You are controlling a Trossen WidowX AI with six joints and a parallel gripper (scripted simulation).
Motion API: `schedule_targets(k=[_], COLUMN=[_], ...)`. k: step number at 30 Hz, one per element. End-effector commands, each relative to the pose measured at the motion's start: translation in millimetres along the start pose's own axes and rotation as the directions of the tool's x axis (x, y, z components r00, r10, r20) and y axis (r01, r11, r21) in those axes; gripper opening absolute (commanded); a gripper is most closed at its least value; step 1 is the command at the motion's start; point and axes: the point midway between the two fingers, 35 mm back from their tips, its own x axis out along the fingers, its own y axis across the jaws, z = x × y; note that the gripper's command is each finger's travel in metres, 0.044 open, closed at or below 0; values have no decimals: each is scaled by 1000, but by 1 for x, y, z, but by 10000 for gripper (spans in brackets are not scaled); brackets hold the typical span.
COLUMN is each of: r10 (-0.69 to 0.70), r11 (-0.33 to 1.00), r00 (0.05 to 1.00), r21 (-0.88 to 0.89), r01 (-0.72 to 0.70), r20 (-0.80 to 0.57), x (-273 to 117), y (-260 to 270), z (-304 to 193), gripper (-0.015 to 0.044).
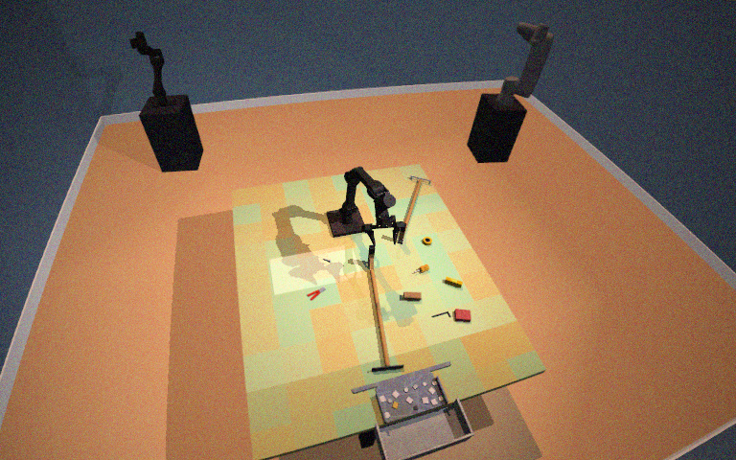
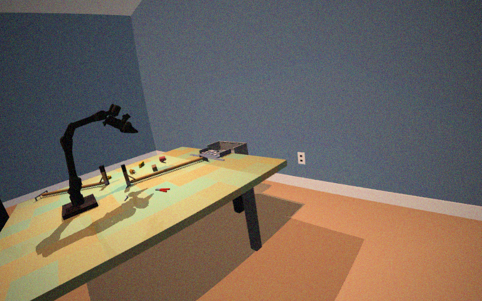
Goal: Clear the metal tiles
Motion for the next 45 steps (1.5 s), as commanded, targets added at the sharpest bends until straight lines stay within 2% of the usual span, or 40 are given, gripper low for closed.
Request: schedule_targets(k=[1,45], r10=[-3,25], r11=[1000,1000], r00=[1000,949], r21=[-10,-3], r01=[3,-25], r20=[25,313], x=[-15,-156], y=[1,-12], z=[-1,-30], gripper=[440,440])
